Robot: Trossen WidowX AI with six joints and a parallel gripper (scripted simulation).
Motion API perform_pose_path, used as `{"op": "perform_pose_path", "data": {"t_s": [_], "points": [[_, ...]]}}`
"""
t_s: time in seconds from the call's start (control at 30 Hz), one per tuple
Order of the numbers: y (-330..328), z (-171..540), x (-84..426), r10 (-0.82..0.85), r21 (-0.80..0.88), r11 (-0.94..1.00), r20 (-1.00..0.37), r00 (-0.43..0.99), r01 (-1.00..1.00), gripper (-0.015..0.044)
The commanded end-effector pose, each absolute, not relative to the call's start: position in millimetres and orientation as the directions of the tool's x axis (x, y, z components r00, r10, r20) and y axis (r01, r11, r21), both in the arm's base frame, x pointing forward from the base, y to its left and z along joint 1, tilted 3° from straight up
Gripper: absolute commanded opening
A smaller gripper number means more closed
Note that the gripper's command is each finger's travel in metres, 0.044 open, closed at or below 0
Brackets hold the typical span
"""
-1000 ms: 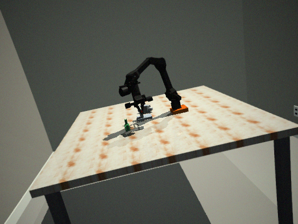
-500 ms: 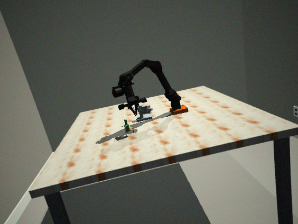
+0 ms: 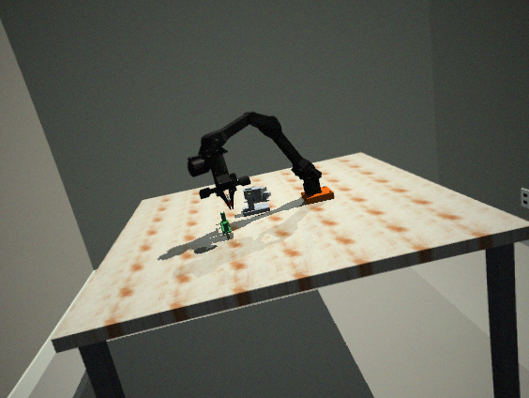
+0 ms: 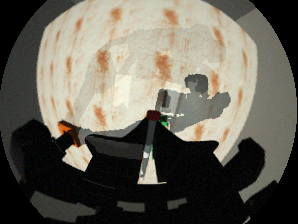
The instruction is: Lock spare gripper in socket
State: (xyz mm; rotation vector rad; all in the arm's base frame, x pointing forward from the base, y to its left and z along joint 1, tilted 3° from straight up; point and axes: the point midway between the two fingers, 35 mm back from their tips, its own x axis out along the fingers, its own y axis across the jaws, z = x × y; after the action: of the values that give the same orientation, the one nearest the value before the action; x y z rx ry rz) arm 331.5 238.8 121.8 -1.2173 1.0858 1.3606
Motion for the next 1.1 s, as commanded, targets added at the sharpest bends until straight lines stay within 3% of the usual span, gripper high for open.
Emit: {"op": "perform_pose_path", "data": {"t_s": [0.0, 1.07], "points": [[245, 123, 342, 0.105, 0.011, -0.134, -0.994, -0.025, -0.991, 0.0], [254, 94, 365, 0.1, 0.007, -0.137, -0.995, -0.021, -0.991, 0.0]]}}
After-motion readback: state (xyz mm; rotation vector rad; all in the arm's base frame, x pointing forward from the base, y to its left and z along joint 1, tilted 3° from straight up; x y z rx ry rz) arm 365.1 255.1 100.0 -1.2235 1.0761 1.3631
